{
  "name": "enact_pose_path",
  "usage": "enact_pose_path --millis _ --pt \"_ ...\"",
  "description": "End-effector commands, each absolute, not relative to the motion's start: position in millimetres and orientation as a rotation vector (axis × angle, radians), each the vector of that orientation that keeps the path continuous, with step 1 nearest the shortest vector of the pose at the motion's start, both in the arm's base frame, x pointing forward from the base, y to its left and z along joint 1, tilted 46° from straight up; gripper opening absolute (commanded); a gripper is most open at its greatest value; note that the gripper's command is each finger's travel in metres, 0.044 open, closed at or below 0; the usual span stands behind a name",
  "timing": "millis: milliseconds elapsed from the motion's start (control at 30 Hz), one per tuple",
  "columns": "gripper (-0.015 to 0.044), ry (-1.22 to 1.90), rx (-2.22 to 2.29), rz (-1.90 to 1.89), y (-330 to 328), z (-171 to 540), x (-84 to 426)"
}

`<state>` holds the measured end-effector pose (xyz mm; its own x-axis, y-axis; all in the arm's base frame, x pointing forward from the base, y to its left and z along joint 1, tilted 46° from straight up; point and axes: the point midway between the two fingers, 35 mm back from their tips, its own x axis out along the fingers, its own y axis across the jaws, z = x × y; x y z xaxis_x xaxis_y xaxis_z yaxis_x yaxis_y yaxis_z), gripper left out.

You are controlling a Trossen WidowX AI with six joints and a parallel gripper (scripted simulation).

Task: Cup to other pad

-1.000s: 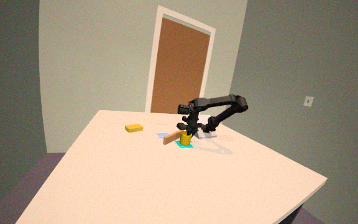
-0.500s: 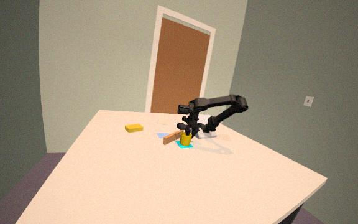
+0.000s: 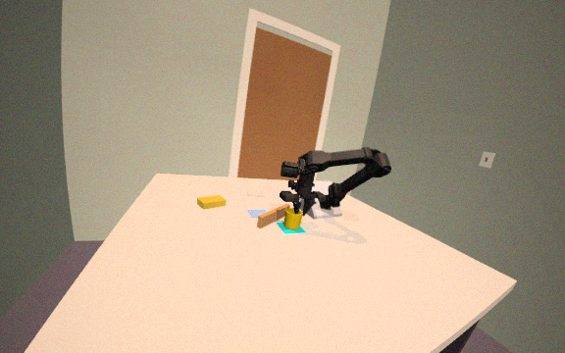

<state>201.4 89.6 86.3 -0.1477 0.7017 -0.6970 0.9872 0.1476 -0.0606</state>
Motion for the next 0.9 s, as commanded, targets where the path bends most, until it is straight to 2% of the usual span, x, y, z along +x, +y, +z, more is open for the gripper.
enact_pose_path --millis 0,867 --pt "0.0147 1.904 1.604 -0.712 85 91 205" --pt "0.0147 1.908 1.609 -0.716 62 113 206"
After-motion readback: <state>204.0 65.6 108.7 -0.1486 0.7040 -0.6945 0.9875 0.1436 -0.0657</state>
